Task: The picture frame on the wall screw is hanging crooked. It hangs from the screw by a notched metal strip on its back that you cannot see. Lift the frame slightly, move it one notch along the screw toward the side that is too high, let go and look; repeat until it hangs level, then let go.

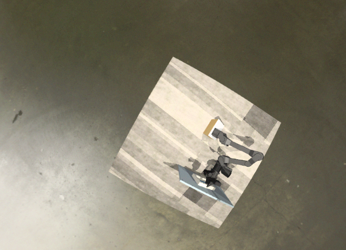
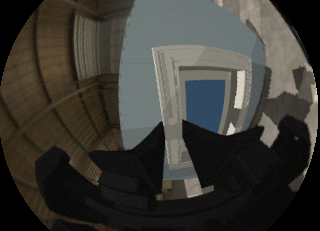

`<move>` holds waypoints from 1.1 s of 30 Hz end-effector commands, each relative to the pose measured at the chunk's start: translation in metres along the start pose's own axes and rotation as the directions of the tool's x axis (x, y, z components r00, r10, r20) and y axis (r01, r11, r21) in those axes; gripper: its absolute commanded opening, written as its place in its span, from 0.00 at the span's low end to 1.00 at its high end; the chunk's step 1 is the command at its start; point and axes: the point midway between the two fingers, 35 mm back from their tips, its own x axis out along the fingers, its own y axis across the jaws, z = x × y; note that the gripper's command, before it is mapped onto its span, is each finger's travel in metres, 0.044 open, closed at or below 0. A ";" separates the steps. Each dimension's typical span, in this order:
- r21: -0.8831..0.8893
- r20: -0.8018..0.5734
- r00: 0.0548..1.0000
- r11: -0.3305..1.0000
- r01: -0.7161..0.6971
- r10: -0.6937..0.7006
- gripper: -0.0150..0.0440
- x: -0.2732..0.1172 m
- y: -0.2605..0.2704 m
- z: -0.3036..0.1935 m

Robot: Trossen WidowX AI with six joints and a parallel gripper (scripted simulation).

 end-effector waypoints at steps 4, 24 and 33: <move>0.005 0.003 1.000 1.000 -0.009 0.009 0.25 0.000 0.002 0.001; 0.005 0.003 1.000 1.000 -0.009 0.009 0.25 0.000 -0.001 0.001; 0.004 0.000 1.000 1.000 -0.006 0.006 0.25 0.000 -0.004 0.000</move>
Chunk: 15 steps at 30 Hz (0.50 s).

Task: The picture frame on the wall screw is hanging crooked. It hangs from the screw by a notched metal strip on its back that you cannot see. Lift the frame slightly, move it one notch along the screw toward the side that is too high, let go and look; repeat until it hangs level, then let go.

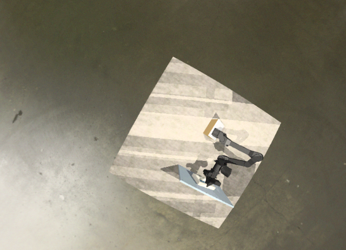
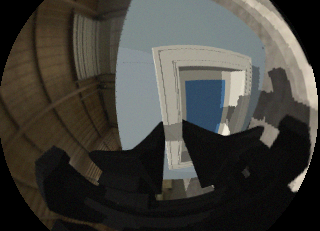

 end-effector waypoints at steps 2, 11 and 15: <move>0.000 0.001 1.000 1.000 -0.002 0.002 0.25 0.000 0.001 0.000; 0.003 0.000 1.000 1.000 0.001 -0.001 0.25 0.000 -0.001 0.000; 0.005 0.000 1.000 1.000 0.003 -0.003 0.25 0.000 -0.001 0.000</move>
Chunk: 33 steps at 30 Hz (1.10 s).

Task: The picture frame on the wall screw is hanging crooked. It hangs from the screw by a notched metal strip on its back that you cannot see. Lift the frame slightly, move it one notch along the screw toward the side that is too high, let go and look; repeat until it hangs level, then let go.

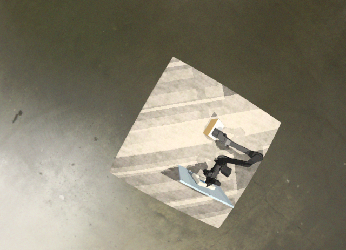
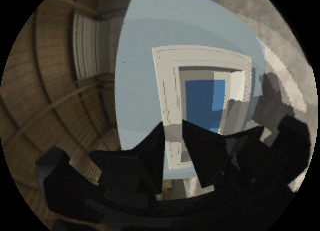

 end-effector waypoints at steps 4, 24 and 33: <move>0.042 -0.001 1.000 0.999 -0.001 0.001 0.25 0.000 0.000 0.000; 0.162 -0.002 1.000 0.987 -0.002 0.002 0.25 0.000 -0.002 0.000; 0.213 -0.003 1.000 0.977 -0.002 0.003 0.25 0.000 -0.002 0.001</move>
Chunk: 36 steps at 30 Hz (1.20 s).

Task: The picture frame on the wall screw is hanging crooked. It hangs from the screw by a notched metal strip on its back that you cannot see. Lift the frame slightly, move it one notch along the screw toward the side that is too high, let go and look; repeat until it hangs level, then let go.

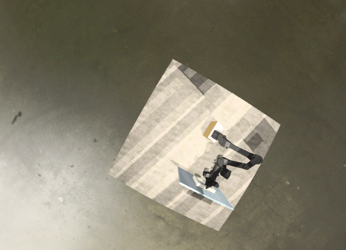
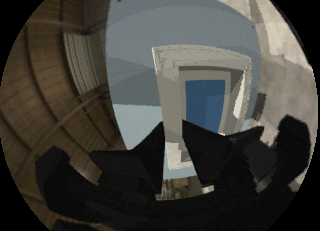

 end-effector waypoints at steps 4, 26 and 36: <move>0.044 -0.002 1.000 0.999 -0.002 0.002 0.25 0.000 -0.001 0.000; 0.099 -0.002 1.000 0.995 -0.001 0.001 0.57 0.000 -0.002 0.001; 0.052 0.002 1.000 0.999 -0.001 0.001 0.69 -0.020 0.000 -0.005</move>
